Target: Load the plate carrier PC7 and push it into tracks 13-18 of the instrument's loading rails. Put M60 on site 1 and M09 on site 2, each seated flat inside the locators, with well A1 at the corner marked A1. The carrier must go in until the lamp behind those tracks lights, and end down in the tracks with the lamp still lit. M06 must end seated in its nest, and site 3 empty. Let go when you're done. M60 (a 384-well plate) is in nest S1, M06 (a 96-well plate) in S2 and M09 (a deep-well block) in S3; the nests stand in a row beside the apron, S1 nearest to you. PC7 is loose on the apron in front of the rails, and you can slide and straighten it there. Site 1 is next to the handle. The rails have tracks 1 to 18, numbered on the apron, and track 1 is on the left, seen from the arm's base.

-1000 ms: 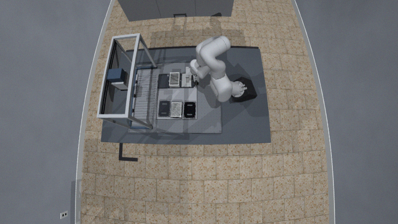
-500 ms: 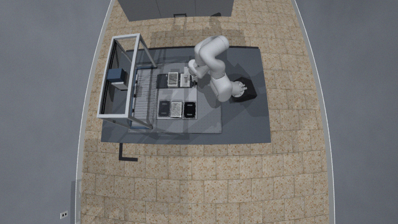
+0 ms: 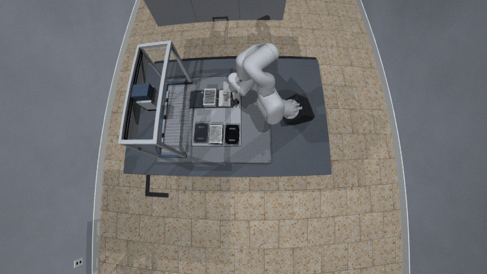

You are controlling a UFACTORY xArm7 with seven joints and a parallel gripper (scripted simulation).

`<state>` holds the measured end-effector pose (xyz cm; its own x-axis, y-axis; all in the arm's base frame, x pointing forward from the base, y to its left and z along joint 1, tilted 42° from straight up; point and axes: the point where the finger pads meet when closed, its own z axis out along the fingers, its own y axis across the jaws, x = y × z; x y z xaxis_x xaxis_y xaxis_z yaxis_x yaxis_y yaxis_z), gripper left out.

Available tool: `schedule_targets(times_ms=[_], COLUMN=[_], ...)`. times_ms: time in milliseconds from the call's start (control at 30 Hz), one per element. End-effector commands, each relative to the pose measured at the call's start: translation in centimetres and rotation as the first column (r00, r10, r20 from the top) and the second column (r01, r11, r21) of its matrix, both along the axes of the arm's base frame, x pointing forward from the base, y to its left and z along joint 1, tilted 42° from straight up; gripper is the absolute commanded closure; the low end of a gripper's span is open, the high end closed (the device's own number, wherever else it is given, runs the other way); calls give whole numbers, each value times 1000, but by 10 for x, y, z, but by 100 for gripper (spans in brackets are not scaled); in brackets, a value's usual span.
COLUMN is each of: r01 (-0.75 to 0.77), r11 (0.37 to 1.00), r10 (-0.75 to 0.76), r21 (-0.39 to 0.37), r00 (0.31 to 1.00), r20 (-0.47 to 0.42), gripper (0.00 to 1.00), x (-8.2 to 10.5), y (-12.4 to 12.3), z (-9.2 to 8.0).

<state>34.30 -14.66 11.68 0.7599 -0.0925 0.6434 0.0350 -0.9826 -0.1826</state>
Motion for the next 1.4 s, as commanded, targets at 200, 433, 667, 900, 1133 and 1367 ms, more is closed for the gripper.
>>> schedule_targets(times_ms=[200,433,667,900,1133,1367], r01=[3,3,3,3,3,3], r11=[1000,1000,1000,1000,1000,1000], r10=[-3,-3,-3,-3,-3,-3], r21=[-2,-2,-2,-2,-2,-2], r00=[1000,1000,1000,1000,1000,1000], r20=[4,4,4,4,4,4], gripper=[18,18,18,18,18,18], x=[8,12,17,21,26,31], y=[-2,-3,-3,-4,-5,-5], z=[7,10,15,18,23,27])
